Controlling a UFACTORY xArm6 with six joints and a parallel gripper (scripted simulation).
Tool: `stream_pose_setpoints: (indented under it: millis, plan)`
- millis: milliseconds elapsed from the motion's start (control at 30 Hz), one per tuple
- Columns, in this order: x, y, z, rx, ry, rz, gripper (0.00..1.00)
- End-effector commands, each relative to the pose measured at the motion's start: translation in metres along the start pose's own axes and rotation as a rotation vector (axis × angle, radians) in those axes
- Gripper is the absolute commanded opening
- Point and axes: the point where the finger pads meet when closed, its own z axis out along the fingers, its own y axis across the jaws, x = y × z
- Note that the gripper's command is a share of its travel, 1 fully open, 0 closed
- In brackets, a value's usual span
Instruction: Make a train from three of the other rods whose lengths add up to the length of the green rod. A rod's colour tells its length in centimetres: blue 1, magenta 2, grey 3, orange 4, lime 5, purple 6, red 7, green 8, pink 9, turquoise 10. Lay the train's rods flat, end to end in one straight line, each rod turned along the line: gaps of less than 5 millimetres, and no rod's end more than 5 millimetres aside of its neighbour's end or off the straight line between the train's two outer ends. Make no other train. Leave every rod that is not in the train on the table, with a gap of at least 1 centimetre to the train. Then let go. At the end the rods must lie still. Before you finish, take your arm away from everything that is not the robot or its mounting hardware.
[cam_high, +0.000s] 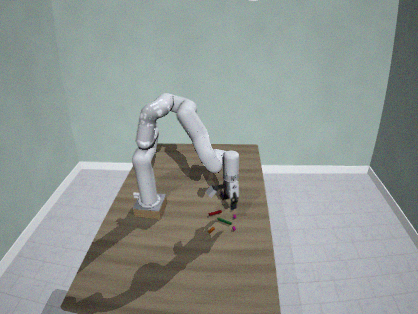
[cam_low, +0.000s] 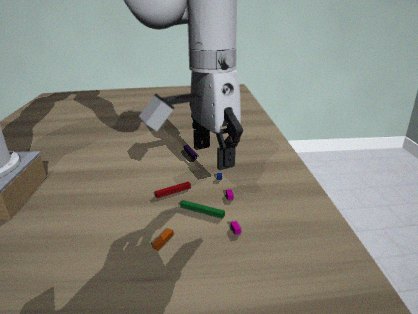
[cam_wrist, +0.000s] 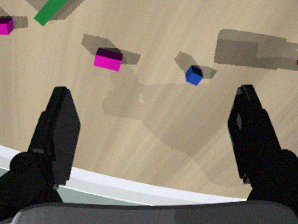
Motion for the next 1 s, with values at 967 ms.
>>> stream_pose_setpoints:
  millis: [967]
  plan:
    - [0.002, 0.019, -0.002, -0.010, -0.016, -0.929, 1.00]
